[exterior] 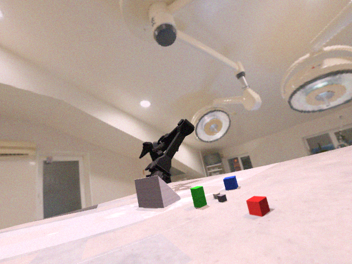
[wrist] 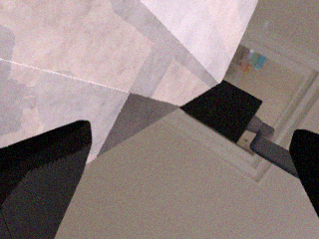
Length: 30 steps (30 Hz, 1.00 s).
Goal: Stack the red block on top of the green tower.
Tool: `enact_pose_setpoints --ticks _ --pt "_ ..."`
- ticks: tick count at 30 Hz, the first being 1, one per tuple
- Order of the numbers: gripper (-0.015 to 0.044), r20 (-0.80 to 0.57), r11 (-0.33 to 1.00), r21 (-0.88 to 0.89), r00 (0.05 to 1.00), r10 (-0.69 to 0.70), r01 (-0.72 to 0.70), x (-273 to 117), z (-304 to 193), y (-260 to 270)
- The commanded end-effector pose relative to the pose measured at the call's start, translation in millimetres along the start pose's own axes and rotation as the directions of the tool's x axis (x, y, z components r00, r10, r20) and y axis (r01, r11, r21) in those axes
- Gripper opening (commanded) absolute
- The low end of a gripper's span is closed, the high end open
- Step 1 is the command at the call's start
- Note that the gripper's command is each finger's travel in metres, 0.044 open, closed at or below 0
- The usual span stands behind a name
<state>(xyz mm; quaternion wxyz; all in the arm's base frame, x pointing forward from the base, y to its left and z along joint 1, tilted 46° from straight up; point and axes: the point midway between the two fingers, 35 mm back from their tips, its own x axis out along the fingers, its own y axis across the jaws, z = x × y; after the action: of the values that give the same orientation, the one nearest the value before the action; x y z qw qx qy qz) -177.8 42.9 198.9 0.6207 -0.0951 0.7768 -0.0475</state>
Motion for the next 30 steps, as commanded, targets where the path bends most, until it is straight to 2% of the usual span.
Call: enact_pose_setpoints --ticks 1,2,12,30 --pt "0.0426 -0.001 1.000 0.000 1.000 0.001 -0.001 -0.1 -0.1 0.3" --pt "0.0440 -0.004 1.000 -0.001 1.000 0.003 -0.003 -0.5 -0.3 1.4" --pt "0.0440 -0.096 0.996 -0.020 0.992 0.087 -0.089 -15.0 -4.2 40.0" --pt "0.0440 -0.209 0.933 -0.031 0.915 0.344 -0.358 -60.4 21.0 127.7"
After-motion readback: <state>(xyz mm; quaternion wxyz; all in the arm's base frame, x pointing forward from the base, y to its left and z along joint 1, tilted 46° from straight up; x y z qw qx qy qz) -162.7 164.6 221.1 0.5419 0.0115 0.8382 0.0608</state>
